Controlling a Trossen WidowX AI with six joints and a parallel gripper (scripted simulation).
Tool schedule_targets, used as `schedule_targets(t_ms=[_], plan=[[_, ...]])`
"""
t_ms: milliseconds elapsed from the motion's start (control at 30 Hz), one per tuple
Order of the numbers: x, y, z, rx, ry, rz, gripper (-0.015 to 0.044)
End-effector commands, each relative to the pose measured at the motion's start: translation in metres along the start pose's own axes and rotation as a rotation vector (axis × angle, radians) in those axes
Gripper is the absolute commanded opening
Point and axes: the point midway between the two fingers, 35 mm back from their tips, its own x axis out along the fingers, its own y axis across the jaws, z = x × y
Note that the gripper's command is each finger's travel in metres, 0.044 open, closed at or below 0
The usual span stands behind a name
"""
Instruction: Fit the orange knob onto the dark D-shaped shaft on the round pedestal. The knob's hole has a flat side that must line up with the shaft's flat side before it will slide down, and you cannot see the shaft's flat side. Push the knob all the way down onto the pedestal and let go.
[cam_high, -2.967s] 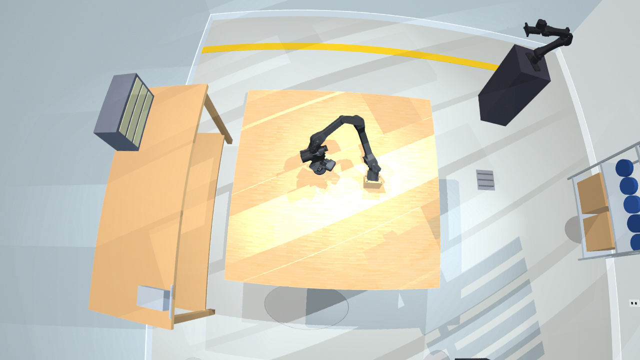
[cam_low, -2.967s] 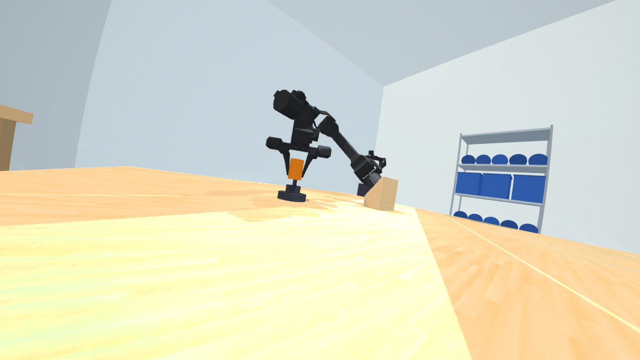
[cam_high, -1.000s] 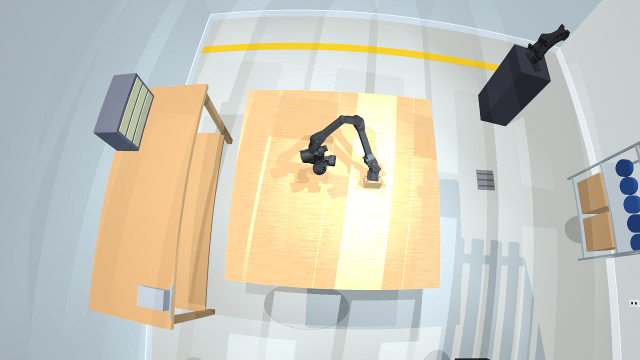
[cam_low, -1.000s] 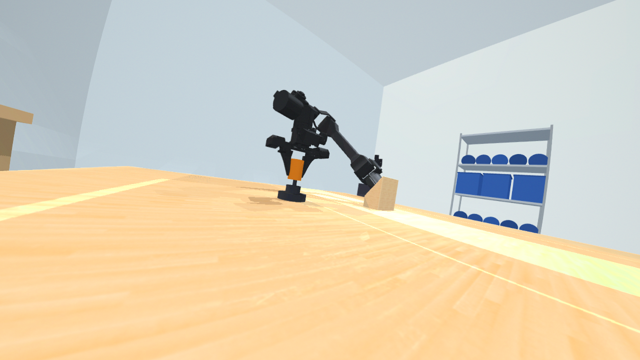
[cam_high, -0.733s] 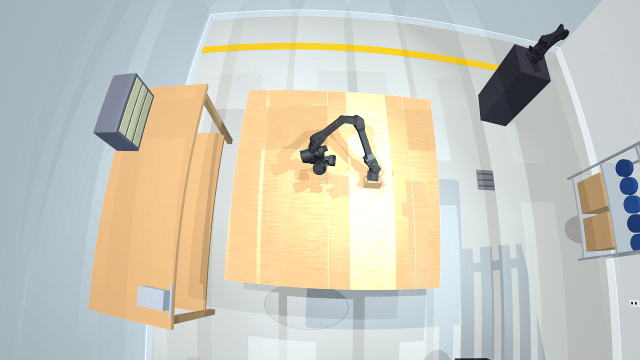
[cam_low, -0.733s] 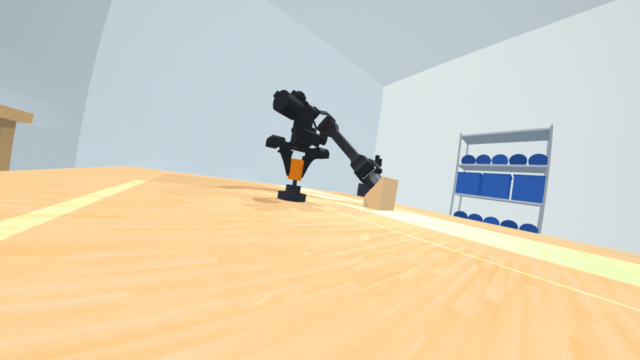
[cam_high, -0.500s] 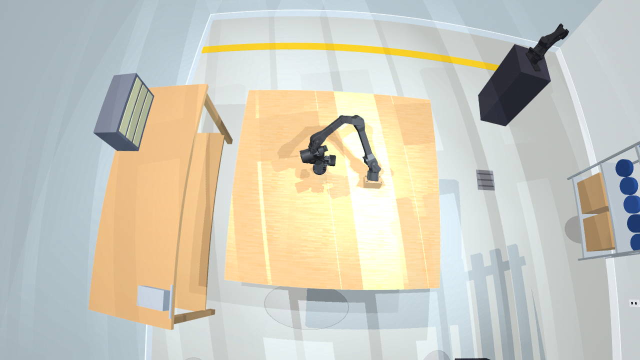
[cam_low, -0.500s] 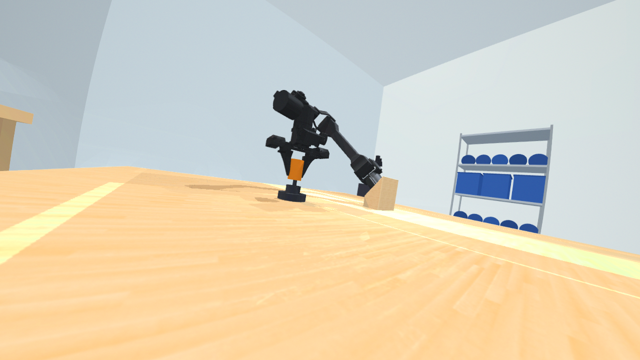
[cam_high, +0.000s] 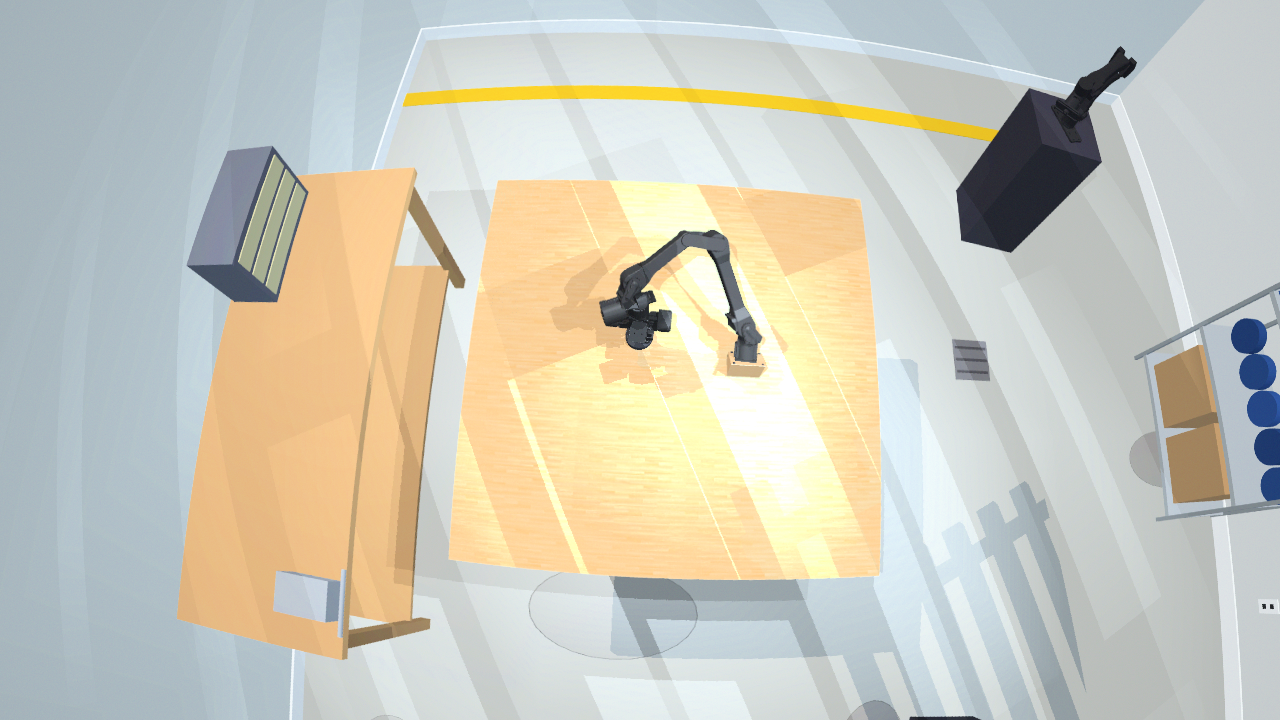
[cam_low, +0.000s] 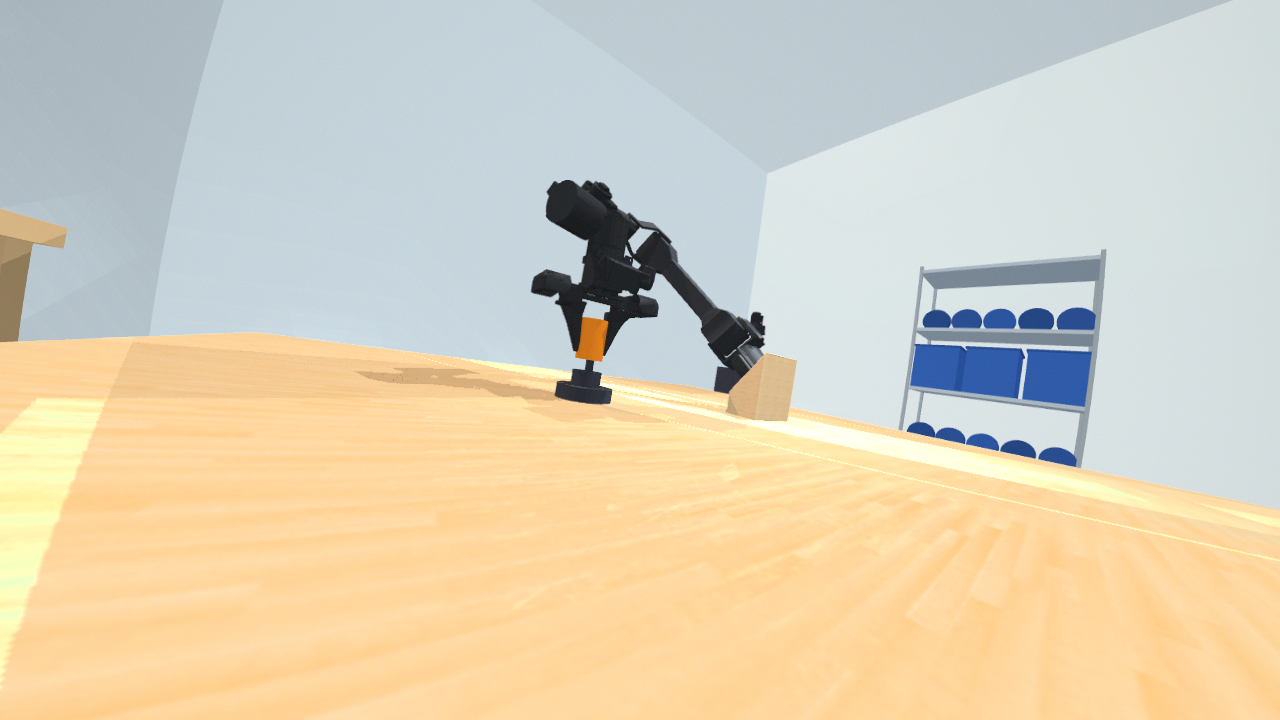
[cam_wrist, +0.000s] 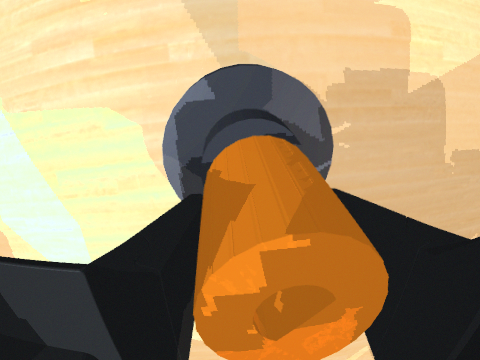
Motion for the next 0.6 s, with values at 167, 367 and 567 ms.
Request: schedule_targets(t_ms=[167,367,567], plan=[[-0.0038,0.0000,0.0000,0.019,0.000,-0.002,0.0000],[-0.0064,-0.0009,0.0002,-0.020,0.000,-0.002,0.0000],[-0.0031,-0.0011,0.0007,-0.027,0.000,-0.002,0.0000]])
